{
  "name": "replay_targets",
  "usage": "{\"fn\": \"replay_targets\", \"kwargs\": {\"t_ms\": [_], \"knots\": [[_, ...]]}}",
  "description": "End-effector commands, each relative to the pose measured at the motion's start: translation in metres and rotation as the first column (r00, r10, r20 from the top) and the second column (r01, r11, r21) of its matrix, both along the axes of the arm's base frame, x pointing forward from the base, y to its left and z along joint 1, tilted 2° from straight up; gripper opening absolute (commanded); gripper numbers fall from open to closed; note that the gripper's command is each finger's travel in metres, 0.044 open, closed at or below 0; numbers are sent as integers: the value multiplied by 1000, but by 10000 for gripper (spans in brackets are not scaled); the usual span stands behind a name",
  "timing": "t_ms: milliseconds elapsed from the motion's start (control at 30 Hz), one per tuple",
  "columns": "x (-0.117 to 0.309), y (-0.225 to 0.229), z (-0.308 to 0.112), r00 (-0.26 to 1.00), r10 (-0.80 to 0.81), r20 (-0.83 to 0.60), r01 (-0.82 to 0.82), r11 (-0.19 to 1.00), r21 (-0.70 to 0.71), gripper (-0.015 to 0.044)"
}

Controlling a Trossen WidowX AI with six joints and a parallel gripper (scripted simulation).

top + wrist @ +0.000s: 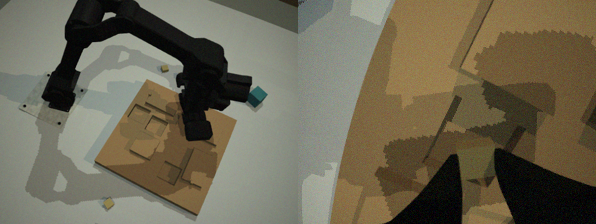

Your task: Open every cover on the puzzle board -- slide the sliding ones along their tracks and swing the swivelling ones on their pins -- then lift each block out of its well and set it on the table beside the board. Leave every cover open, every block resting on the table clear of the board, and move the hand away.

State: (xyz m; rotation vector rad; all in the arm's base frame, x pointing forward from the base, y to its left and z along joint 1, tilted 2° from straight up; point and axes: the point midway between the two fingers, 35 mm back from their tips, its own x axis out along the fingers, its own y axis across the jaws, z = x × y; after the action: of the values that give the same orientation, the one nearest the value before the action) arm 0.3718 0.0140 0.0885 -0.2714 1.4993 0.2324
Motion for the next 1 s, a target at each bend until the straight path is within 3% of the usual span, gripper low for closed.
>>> {"fn": "replay_targets", "kwargs": {"t_ms": [0, 967], "knots": [[0, 0, 7, 1000, 0, 3, 0, 1000, -1, 80], [-4, 1, 60, 1000, 2, 3, -2, 1000, -2, 80]]}}
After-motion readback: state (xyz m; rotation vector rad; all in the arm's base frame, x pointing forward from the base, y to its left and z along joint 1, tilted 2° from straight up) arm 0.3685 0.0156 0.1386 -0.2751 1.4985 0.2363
